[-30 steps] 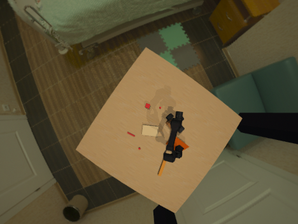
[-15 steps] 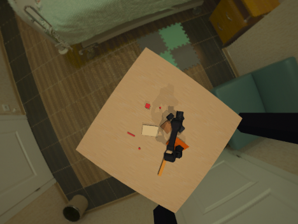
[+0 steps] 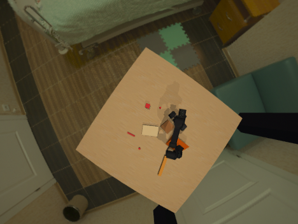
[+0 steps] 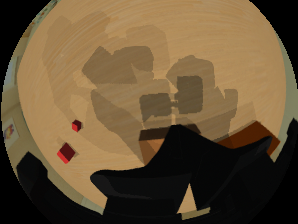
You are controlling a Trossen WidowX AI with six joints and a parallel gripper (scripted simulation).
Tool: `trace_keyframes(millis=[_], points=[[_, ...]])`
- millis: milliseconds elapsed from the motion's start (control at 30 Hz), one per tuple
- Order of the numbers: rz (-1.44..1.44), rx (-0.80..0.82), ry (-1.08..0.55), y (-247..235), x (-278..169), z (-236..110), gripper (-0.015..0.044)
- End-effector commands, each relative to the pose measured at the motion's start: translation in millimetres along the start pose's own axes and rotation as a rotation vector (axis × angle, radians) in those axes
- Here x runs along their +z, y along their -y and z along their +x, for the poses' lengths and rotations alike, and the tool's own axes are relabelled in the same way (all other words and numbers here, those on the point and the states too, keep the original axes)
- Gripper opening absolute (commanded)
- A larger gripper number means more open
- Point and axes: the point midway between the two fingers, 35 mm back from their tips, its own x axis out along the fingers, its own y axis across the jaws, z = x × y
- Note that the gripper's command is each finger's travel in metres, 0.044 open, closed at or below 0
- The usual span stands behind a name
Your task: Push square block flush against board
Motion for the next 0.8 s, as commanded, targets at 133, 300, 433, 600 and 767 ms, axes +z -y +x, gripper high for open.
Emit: trace_keyframes(millis=[133, 300, 433, 600, 767], points=[[-0.004, -0.001, 0.003, 0, 14, 0, 0.0], [-0.002, -0.001, 0.003, 0, 10, -31, 0.0], [-0.004, -0.002, 0.004, 1, 9, -50, 0.0], [-0.004, -0.002, 0.004, 1, 9, -50, 0.0], [-0.004, -0.002, 0.004, 1, 9, -50, 0.0]])
